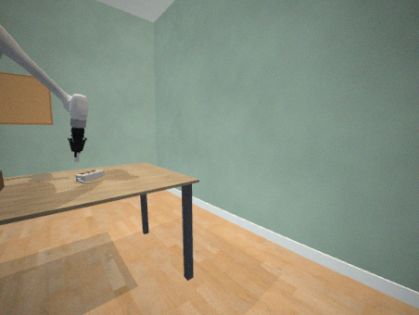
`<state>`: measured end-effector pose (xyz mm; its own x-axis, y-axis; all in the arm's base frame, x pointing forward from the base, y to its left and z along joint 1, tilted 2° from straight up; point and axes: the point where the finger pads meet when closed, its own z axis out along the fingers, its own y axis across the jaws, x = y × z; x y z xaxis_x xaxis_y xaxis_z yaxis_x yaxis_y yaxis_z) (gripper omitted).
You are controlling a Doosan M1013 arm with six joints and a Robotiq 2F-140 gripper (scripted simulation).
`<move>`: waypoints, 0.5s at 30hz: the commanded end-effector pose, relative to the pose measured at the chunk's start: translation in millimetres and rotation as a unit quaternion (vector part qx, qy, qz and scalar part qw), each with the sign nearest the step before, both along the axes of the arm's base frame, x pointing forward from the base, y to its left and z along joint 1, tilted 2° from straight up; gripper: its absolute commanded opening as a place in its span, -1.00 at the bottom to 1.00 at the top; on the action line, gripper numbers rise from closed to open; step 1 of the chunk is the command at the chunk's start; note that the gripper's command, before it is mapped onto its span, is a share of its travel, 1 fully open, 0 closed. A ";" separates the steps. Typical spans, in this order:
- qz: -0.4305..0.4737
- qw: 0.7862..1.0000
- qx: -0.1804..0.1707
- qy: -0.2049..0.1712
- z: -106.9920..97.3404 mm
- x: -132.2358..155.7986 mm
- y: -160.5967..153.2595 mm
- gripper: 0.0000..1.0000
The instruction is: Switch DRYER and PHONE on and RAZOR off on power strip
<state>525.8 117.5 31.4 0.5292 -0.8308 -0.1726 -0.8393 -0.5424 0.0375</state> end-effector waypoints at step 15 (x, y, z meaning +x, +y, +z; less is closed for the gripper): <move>0.000 1.000 0.001 0.000 -7.0 0.2 0.4 -1.00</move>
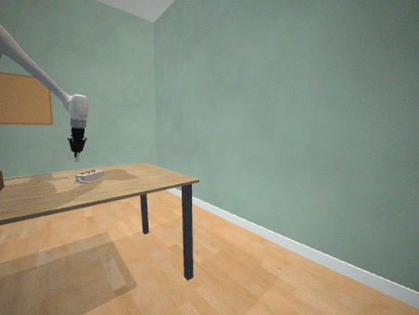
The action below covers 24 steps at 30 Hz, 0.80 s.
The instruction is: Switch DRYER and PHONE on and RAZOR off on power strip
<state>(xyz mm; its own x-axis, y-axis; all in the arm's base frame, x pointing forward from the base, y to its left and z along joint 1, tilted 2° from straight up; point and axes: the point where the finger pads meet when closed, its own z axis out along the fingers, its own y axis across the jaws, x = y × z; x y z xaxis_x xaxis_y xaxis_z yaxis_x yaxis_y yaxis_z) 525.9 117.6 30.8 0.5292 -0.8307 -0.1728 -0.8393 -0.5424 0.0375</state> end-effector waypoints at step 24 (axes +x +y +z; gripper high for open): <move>0.002 1.000 0.003 0.003 -90.0 -4.4 2.5 -1.00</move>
